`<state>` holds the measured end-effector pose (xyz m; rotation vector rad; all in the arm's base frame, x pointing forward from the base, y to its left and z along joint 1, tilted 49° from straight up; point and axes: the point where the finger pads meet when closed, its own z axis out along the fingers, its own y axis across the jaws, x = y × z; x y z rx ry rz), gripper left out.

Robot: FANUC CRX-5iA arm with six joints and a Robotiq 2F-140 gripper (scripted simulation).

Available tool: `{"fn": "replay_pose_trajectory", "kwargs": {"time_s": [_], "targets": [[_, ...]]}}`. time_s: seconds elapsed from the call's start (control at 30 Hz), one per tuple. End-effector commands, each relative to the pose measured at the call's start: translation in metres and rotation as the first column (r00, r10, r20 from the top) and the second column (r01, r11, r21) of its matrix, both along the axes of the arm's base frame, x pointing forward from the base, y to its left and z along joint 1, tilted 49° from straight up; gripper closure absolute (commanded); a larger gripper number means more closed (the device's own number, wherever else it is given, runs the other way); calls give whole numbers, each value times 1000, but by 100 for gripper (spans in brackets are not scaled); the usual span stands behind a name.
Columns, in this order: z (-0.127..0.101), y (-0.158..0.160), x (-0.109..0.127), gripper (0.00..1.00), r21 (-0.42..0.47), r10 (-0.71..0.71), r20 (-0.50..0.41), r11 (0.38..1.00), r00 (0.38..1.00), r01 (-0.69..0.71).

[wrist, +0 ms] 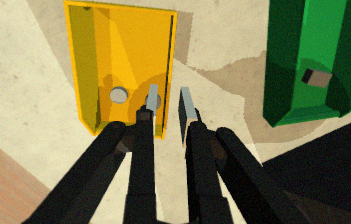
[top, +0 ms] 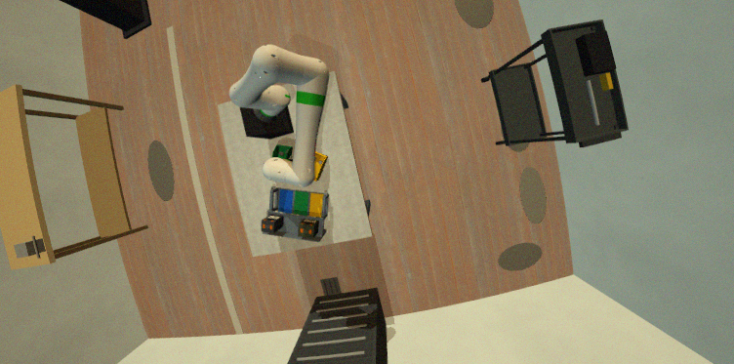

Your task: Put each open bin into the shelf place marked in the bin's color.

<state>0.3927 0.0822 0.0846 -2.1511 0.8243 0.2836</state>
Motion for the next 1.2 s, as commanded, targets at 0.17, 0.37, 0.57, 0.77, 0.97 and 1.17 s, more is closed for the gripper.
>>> {"fn": "replay_pose_trajectory", "kwargs": {"time_s": [0.17,0.37,0.57,0.77,0.97,1.17], "targets": [[0,0,0,85,0,0,0,1000,1000,0],[0,0,0,85,0,0,0,1000,1000,0],[-2,3,0,85,0,0,0,1000,1000,0],[-6,7,1,85,0,0,0,1000,1000,0],[-9,10,1,85,0,0,0,1000,1000,0],[-14,16,2,85,0,0,0,1000,1000,0]]}}
